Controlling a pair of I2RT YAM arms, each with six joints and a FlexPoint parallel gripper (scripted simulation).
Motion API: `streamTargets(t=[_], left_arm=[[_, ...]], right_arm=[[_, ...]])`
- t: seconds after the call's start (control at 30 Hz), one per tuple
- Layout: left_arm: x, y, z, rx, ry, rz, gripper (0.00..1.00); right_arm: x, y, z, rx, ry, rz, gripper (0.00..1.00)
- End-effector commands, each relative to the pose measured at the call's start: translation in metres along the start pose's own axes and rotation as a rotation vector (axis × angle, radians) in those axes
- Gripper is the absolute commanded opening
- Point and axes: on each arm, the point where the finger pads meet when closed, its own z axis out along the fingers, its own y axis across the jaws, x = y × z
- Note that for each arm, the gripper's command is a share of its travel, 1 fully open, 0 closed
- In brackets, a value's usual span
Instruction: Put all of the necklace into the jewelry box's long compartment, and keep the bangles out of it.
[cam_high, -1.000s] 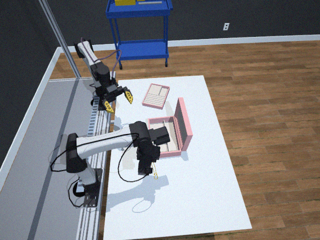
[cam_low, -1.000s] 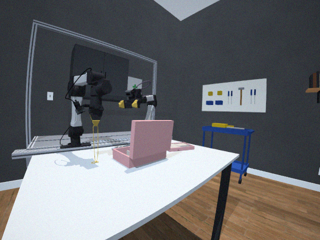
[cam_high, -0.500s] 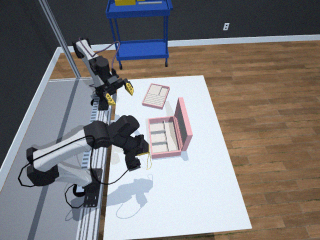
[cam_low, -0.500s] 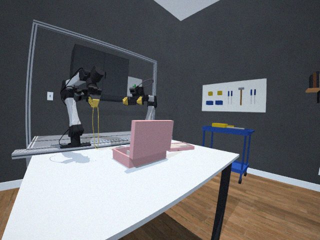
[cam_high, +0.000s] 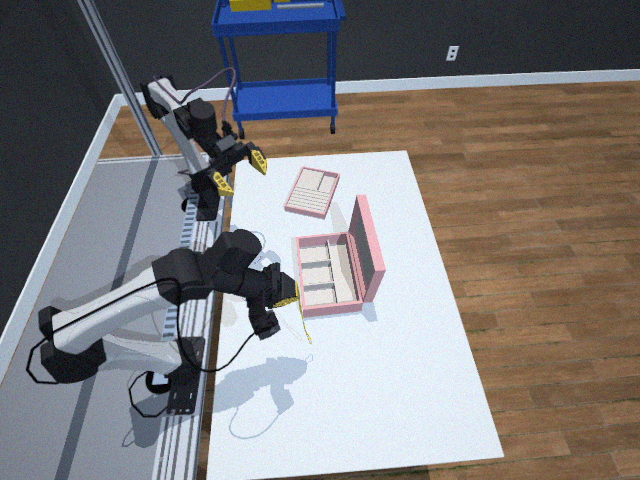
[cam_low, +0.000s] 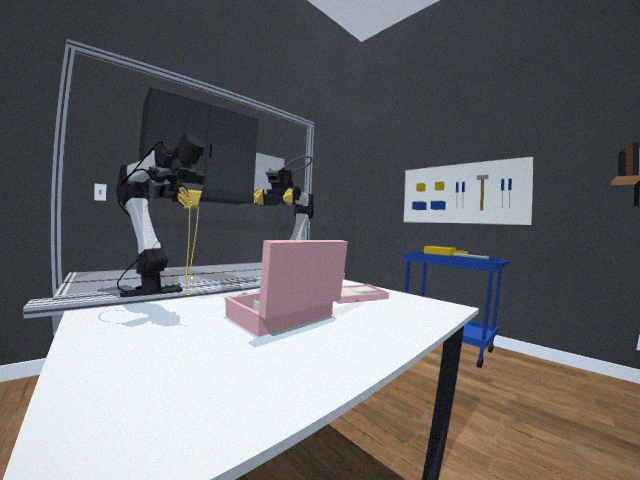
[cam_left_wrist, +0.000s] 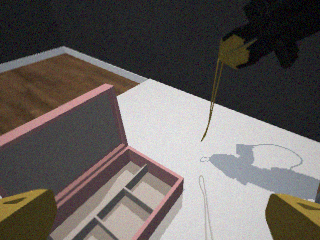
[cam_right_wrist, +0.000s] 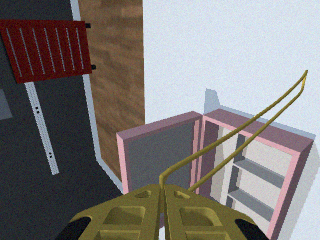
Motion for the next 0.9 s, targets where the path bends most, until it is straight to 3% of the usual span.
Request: streamTargets(t=[0.0, 0.33, 0.87], left_arm=[[-0.017, 0.011, -0.015, -0.035, -0.028, -0.018, 1.0], [-0.024, 0.024, -0.033, -0.078, -0.033, -0.029, 1.0], [-0.031, 0.045, -0.067, -0.152, -0.043, -0.05, 1.0]], right_arm=[[0.008, 0.014, 0.003, -0.038, -0.001, 0.004, 0.0], [0.026, 0.022, 0.01, -0.046, -0.005, 0.017, 0.0], [0.089, 0.039, 0.036, -0.027, -0.011, 0.011, 0.0]])
